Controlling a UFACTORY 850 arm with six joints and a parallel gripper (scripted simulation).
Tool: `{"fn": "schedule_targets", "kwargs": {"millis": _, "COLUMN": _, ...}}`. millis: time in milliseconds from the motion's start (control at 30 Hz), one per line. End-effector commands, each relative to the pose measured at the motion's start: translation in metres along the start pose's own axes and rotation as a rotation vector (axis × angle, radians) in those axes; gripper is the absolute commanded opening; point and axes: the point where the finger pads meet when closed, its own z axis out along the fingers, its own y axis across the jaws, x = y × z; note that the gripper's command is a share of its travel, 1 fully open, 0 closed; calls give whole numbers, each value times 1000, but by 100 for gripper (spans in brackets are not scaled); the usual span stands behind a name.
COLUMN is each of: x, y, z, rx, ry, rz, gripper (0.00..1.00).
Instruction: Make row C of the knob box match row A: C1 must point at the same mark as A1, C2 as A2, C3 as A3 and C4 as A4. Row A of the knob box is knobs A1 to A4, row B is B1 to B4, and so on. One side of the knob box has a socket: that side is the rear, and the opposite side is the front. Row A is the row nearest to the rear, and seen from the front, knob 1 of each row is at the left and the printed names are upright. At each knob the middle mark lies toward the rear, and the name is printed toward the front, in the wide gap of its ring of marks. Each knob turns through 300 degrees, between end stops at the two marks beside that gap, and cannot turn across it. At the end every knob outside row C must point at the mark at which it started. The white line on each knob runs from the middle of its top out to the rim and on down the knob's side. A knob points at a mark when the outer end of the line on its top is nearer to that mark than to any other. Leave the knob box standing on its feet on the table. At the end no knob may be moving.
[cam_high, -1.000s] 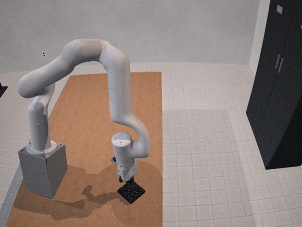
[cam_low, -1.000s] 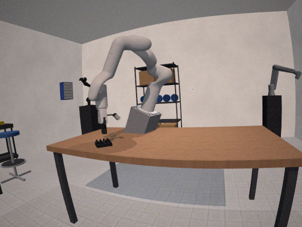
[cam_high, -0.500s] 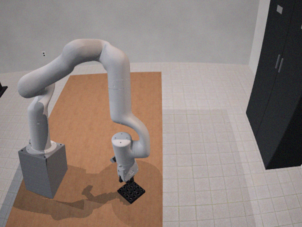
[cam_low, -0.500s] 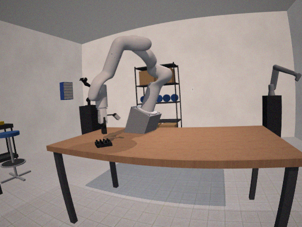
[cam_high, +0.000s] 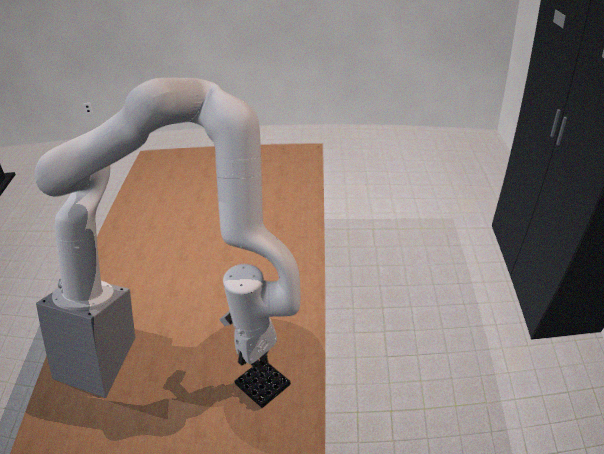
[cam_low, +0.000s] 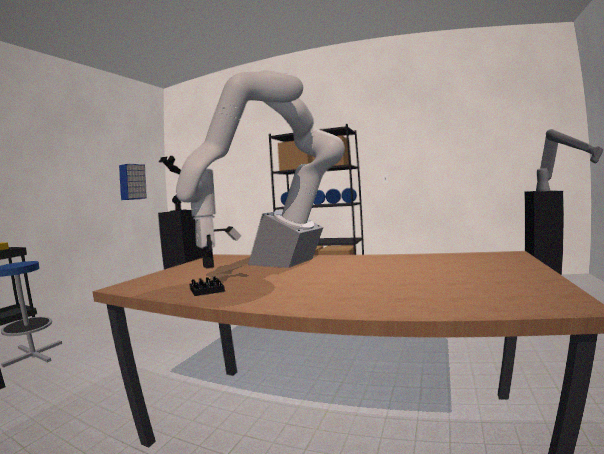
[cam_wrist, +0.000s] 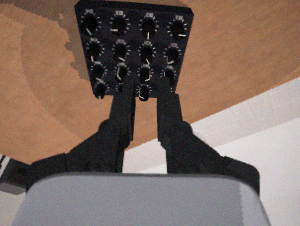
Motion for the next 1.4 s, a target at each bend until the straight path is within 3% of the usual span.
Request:
{"fn": "schedule_targets", "kwargs": {"millis": 0, "x": -1, "y": 0, "z": 1, "rx": -1, "ry": -2, "rz": 0, "gripper": 19}}
{"fn": "schedule_targets", "kwargs": {"millis": 1367, "x": -2, "y": 0, "z": 38, "rx": 0, "ry": -2, "rz": 0, "gripper": 19}}
